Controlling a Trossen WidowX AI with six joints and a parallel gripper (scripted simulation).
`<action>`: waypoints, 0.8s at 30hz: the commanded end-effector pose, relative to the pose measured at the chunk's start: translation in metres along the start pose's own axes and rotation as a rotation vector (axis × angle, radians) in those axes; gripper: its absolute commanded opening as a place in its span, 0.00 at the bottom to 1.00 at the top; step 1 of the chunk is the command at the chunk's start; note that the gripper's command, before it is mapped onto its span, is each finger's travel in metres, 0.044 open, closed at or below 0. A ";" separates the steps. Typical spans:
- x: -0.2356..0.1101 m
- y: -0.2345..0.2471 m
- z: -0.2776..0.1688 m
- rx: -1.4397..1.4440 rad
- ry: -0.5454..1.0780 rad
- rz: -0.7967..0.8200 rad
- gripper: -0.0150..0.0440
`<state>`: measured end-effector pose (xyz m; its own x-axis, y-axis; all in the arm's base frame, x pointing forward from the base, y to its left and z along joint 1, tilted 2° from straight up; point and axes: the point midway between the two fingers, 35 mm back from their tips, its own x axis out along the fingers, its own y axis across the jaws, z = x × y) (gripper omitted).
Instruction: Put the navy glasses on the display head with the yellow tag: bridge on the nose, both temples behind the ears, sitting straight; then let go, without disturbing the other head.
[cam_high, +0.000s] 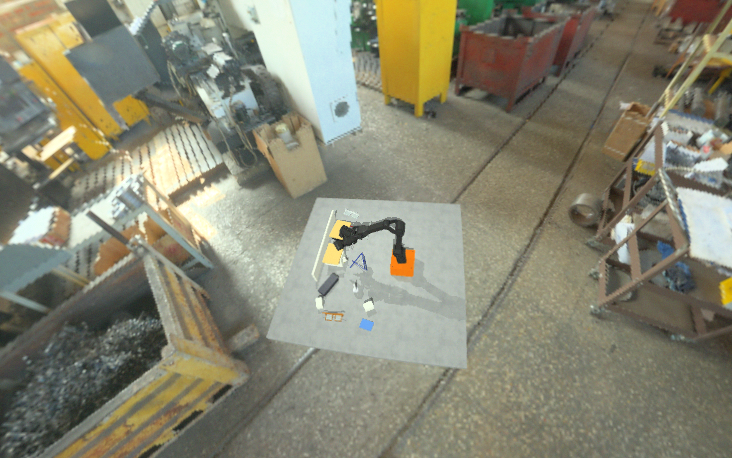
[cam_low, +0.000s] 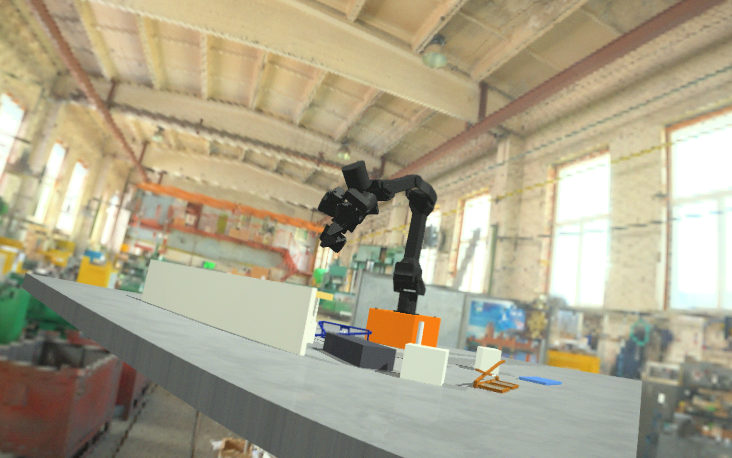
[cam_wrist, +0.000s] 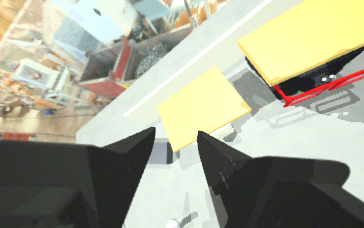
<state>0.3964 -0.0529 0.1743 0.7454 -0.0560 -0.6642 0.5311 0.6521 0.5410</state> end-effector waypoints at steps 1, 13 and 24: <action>0.019 -0.035 -0.043 0.153 0.146 -0.171 0.59; 0.012 -0.119 -0.145 0.491 0.377 -0.694 0.59; 0.012 -0.119 -0.145 0.491 0.377 -0.694 0.46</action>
<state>0.2846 -0.0210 0.0287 0.0694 -0.0027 -0.9976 0.9828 0.1718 0.0679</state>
